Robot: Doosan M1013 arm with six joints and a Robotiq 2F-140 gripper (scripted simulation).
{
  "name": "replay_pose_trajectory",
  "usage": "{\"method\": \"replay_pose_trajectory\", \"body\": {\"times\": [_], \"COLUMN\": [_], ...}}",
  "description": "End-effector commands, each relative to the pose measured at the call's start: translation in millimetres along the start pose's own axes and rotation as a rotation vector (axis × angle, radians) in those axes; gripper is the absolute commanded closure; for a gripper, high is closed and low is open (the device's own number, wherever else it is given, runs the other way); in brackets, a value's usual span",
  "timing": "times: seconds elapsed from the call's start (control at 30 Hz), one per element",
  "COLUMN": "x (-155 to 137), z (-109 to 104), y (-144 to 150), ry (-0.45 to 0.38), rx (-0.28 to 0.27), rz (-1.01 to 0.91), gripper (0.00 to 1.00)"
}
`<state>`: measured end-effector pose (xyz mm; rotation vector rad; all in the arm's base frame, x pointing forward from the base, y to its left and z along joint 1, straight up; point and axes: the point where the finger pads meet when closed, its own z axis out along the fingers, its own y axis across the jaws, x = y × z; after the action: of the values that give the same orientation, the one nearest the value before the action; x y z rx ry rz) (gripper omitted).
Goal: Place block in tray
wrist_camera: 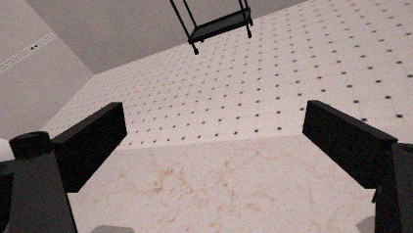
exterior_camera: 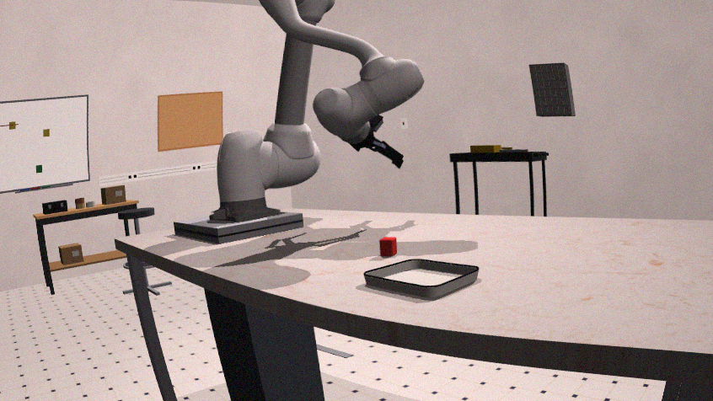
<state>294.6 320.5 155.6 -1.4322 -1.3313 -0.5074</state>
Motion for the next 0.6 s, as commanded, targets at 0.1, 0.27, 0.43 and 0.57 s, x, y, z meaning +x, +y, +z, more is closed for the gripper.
{"method": "replay_pose_trajectory", "body": {"times": [0.1, 0.27, 0.43, 0.57], "x": [0.5, 0.5, 0.5, 0.4], "z": [-0.2, -0.2, -0.2, -0.4], "y": [0.1, 0.1, 0.1, 0.2], "ry": [0.0, 0.0, 0.0, 0.0], "rx": [0.0, 0.0, 0.0, 0.0], "rz": [-0.001, -0.001, -0.001, -0.002], "gripper": [0.0, 0.0, 0.0, 0.64]}}
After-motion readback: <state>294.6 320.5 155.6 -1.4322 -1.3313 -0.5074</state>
